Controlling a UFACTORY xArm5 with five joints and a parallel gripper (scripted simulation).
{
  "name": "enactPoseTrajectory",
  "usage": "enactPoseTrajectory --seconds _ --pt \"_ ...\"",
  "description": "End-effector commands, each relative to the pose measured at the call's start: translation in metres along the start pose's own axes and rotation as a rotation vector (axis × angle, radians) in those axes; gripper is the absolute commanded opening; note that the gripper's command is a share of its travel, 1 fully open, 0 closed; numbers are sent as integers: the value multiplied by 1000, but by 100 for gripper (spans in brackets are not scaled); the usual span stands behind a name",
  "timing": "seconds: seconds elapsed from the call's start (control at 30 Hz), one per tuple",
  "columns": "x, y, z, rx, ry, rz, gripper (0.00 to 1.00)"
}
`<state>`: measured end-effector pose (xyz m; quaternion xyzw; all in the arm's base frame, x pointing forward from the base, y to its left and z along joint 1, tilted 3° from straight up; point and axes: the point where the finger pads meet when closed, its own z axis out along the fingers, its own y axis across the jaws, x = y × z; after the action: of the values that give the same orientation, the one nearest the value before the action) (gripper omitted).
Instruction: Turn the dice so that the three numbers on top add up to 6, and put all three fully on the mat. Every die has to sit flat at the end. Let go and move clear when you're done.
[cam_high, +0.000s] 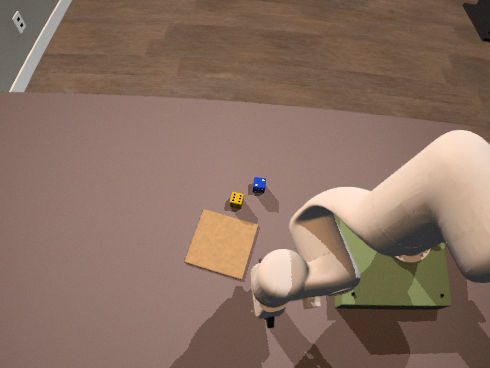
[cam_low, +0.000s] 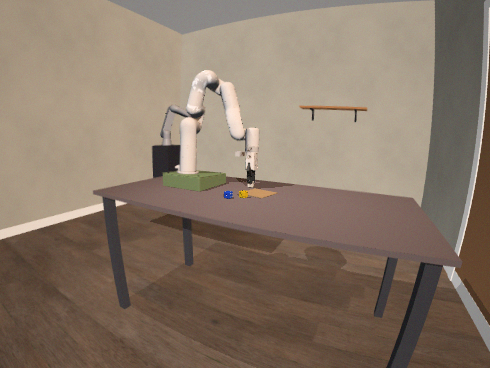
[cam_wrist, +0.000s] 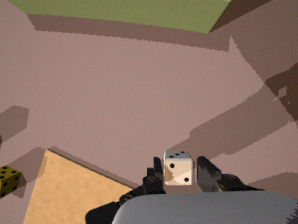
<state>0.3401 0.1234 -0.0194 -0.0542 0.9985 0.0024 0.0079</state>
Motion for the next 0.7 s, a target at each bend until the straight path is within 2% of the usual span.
enactPoseTrajectory --seconds 0.0,0.3,0.67 --pt "-1 1 11 -1 -3 0 47" --pt "-1 1 19 -1 -3 0 47" --pt "-1 1 20 -1 -3 0 47"
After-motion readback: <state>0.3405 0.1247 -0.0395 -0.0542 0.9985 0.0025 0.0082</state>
